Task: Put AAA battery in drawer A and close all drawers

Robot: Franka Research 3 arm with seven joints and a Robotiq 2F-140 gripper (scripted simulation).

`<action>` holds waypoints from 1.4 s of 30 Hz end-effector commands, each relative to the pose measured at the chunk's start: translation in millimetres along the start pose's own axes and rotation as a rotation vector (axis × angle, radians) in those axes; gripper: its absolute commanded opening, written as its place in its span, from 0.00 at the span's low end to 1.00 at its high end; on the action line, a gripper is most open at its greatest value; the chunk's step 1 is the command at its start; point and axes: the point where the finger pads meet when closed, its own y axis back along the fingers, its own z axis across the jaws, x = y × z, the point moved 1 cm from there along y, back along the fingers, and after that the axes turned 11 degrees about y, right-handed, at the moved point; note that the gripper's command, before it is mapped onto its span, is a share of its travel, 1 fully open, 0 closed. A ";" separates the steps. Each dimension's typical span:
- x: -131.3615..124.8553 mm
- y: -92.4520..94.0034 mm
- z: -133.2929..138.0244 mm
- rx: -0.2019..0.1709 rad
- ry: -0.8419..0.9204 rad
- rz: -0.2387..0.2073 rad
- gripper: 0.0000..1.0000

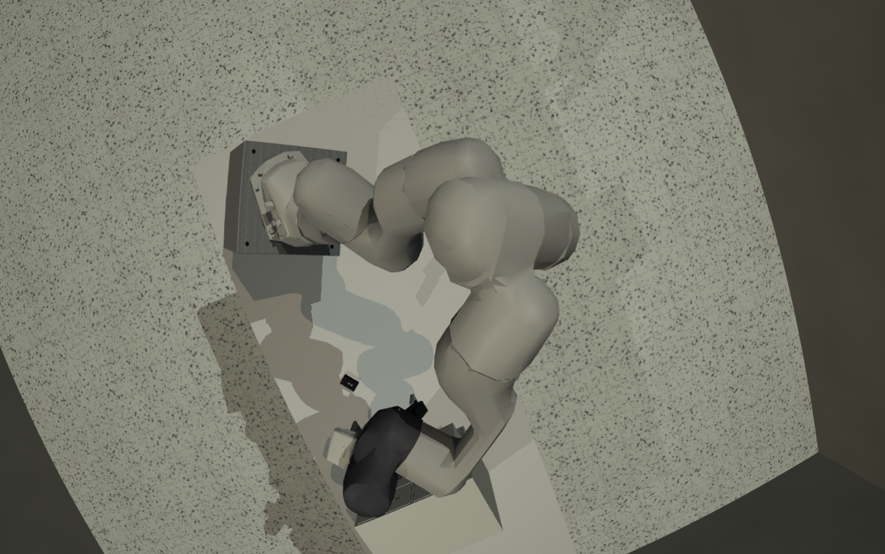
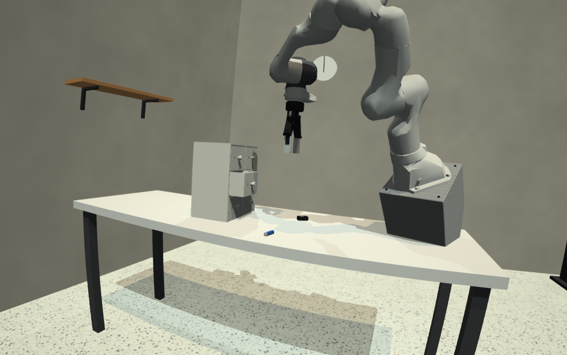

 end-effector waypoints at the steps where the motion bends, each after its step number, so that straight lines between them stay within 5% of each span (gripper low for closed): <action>1: 0.5 -0.1 0.2 -0.002 -0.006 0.003 1.00; 16: 5.0 -0.9 2.4 0.000 -0.002 0.000 1.00; 34: 77.6 -14.8 38.0 -0.002 -0.006 0.002 1.00; 42: 88.5 -16.9 43.3 -0.002 -0.006 0.003 1.00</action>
